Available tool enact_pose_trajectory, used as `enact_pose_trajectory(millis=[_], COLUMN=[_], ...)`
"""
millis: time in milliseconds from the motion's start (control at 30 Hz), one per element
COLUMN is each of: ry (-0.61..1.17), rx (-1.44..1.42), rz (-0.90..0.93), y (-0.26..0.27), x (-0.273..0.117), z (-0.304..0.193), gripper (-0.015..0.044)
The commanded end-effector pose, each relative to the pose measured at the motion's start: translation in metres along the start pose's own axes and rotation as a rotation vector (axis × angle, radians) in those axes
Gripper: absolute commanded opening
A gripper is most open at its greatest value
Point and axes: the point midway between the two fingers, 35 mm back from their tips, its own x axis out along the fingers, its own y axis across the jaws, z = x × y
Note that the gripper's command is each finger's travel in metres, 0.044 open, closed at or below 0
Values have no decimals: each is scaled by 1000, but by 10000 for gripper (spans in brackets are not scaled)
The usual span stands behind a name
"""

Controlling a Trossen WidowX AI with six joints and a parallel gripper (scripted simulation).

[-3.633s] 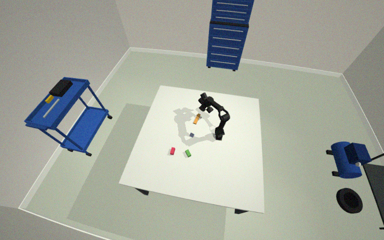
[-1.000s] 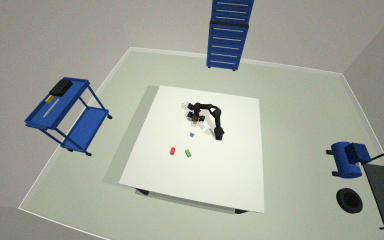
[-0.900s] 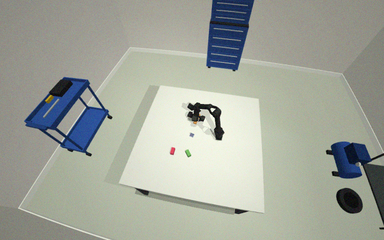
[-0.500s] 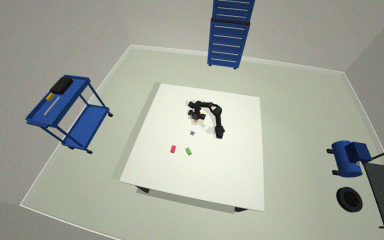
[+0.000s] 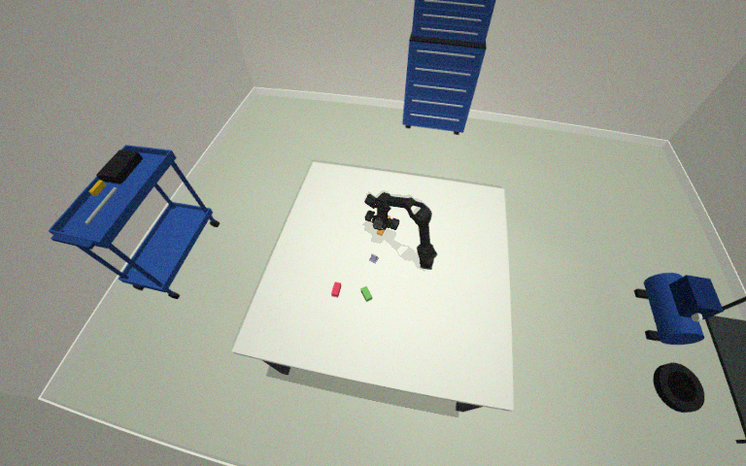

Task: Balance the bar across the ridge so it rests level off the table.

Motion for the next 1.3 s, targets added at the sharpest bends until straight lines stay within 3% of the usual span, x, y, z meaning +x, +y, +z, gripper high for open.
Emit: enact_pose_trajectory(millis=[0,900,1267], ry=[0,-4,-9], rx=[-1,-4,14], rz=[-7,-7,-8], y=[-1,3,-4], x=[-14,-78,-79], z=[0,2,43], gripper=[0,0,0])
